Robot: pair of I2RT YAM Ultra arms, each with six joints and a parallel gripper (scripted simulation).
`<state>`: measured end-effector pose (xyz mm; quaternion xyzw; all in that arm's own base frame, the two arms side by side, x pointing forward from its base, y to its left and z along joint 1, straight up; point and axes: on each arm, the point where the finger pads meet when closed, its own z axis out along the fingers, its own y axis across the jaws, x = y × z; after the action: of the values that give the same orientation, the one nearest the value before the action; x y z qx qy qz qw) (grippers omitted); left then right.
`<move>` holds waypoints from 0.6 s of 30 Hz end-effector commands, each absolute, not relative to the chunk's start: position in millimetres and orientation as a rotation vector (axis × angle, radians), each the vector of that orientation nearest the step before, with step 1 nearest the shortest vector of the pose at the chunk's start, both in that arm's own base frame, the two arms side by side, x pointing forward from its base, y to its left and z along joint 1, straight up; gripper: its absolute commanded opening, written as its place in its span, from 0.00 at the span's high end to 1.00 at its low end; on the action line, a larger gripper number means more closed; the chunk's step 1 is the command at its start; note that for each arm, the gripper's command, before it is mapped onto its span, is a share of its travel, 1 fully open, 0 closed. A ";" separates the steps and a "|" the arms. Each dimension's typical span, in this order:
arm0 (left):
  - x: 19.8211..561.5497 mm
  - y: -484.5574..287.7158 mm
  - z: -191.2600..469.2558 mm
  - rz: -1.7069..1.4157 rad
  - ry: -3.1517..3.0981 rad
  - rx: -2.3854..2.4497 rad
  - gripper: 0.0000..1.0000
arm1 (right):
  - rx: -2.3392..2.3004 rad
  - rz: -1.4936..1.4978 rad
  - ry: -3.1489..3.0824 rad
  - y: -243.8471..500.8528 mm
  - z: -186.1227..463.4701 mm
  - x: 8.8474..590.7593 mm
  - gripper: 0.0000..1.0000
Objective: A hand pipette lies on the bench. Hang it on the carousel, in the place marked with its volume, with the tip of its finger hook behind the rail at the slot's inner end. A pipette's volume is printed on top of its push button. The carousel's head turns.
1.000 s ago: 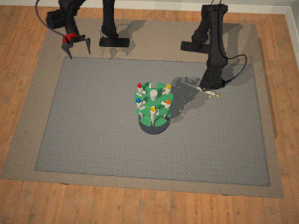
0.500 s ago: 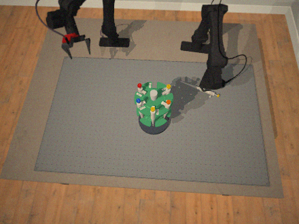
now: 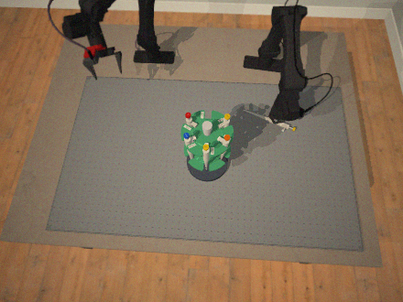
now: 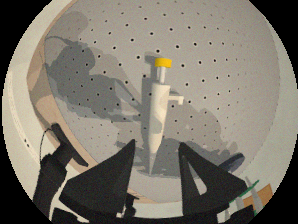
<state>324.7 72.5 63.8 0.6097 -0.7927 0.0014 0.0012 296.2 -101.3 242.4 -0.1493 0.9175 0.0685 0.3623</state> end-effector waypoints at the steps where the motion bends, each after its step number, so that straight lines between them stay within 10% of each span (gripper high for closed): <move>1: 327.1 75.1 68.0 0.007 -2.496 1.925 0.46 | -0.402 0.156 2.321 -103.3 252.9 299.6 0.00; 18: 327.9 80.2 59.5 -0.009 -2.488 1.931 0.46 | -0.402 0.156 2.321 -103.3 252.9 299.6 0.00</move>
<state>324.8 72.5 63.8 0.6097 -0.7927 0.0015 0.0010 296.2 -101.3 242.4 -0.1493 0.9175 0.0685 0.3623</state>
